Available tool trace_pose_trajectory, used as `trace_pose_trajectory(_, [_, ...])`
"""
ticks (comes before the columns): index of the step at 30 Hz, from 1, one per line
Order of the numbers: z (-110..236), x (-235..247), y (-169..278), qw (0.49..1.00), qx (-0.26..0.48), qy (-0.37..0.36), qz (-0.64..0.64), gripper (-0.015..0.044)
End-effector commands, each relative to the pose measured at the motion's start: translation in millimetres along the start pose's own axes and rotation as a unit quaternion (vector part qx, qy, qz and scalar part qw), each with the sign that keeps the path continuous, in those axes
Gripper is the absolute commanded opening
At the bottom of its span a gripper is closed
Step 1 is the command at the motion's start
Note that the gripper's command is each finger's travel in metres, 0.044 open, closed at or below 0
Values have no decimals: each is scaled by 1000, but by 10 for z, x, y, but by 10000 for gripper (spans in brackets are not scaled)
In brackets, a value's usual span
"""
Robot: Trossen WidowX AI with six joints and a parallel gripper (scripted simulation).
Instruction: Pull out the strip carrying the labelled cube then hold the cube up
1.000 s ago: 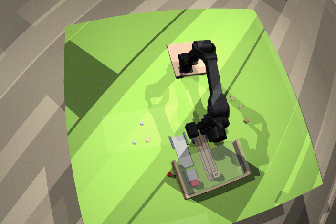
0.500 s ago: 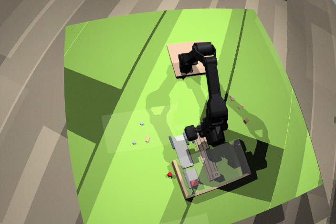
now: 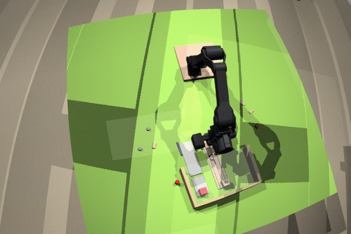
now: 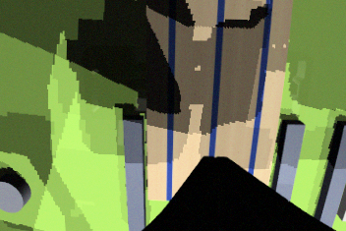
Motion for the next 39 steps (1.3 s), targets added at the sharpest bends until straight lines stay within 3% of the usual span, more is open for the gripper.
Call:
trace_pose_trajectory(1, [-89, 4, 17, 1000, 2, -2, 2, 0])
trace_pose_trajectory(39, [-218, -7, 32, 1000, 2, -2, 2, 0])
Point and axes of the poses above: the point midway between the two fingers, 35 mm back from their tips, its own z axis back along the fingers, its own x axis across the jaws, y = z × x, the point moved 3 cm from there along z, back along the fingers, and after that the axes turned 14 degrees about z, right-handed, at the moved point
